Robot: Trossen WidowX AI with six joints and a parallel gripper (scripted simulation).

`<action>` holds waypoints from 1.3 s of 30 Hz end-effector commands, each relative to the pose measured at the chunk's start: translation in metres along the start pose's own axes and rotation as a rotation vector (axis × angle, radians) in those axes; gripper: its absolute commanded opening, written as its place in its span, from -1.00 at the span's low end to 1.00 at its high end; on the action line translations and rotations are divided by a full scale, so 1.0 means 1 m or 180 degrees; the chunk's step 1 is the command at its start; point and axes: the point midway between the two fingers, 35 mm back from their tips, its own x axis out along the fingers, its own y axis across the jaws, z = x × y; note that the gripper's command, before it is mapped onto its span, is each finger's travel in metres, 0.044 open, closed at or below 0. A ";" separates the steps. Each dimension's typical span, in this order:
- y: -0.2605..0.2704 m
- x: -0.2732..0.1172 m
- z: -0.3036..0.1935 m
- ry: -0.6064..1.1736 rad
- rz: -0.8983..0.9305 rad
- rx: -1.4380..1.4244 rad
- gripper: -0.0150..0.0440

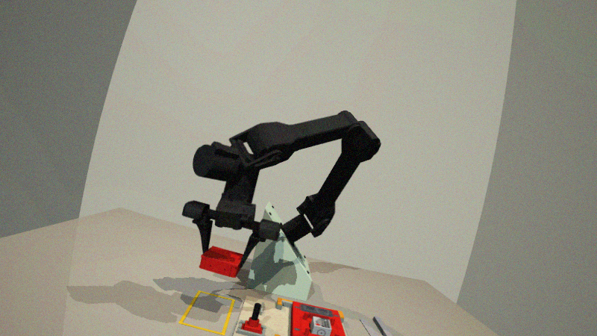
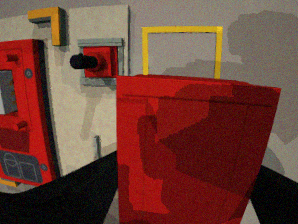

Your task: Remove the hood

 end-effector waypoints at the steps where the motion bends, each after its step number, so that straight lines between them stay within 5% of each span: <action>1: -0.005 0.000 0.000 0.0004 -0.0005 -0.0051 -0.49; 39: -0.005 0.035 0.002 0.0002 -0.0006 -0.0050 -0.49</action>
